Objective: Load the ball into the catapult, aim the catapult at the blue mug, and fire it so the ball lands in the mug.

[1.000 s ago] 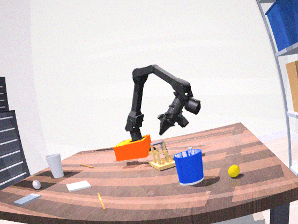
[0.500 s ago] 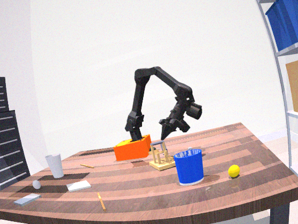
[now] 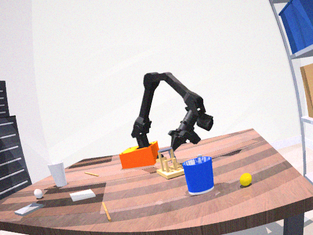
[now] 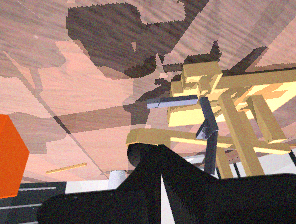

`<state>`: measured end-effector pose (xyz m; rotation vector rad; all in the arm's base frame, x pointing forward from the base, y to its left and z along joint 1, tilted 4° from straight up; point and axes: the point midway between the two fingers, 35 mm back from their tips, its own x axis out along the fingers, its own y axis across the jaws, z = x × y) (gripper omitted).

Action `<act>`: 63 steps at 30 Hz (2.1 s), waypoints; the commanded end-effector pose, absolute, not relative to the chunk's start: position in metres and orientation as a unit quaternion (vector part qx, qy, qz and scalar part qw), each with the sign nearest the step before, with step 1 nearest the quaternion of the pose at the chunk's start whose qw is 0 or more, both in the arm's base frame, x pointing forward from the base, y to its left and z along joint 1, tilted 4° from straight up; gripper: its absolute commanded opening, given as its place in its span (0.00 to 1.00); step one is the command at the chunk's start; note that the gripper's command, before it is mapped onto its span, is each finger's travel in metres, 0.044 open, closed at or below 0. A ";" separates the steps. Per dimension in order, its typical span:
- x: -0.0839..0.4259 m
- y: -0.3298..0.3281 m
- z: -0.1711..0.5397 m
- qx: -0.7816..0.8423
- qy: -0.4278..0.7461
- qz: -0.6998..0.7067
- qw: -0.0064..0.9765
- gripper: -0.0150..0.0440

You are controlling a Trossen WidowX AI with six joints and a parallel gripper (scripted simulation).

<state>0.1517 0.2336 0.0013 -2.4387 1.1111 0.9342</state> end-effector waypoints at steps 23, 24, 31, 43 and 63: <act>0.152 0.227 -0.041 -0.851 0.386 0.325 0.147 0.25; 0.152 0.226 -0.042 -0.851 0.386 0.325 0.147 0.25; 0.152 0.224 -0.062 -0.851 0.386 0.325 0.147 0.25; 0.107 0.276 0.061 -0.850 0.384 0.327 0.154 0.25; 0.166 0.319 0.054 -0.730 0.447 0.363 0.368 1.00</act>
